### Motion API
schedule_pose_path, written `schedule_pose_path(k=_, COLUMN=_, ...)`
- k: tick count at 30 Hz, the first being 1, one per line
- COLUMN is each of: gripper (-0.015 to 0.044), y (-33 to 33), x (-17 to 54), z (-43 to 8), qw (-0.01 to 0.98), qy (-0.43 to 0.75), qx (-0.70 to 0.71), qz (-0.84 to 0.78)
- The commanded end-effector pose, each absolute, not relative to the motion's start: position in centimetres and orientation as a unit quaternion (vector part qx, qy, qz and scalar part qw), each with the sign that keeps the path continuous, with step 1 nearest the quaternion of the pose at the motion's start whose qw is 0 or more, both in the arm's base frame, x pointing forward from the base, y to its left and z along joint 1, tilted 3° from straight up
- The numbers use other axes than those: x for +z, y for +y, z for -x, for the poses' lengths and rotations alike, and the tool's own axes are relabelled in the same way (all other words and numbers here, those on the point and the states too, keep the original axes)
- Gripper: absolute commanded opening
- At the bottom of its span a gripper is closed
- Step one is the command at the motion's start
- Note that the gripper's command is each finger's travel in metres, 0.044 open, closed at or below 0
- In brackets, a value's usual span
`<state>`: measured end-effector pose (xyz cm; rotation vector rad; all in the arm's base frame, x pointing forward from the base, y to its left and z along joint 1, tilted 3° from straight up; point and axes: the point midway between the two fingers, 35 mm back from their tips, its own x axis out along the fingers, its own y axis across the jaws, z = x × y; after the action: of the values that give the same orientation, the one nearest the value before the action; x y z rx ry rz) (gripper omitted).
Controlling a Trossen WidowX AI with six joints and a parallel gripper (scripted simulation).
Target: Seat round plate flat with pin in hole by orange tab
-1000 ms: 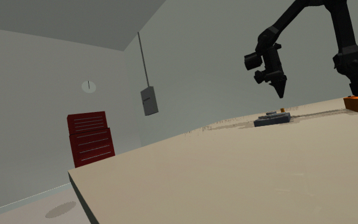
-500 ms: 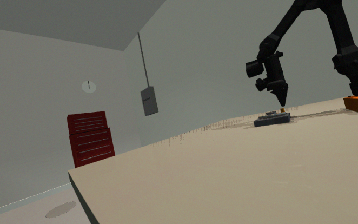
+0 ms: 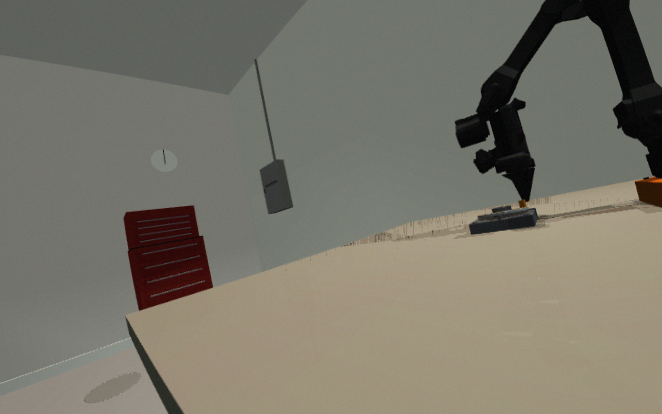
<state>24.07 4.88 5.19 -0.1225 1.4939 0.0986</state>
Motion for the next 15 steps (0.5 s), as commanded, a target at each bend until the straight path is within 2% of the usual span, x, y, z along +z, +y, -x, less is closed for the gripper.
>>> schedule_pose_path(k=1, gripper=0.0000, y=5.5, x=5.0, z=-23.9, qw=0.730, qy=0.680, qx=0.046, qz=0.054)
schedule_pose_path(k=15, gripper=0.0000, y=7.3, x=5.0, z=-24.2, qw=0.730, qy=0.680, qx=0.046, qz=0.054)
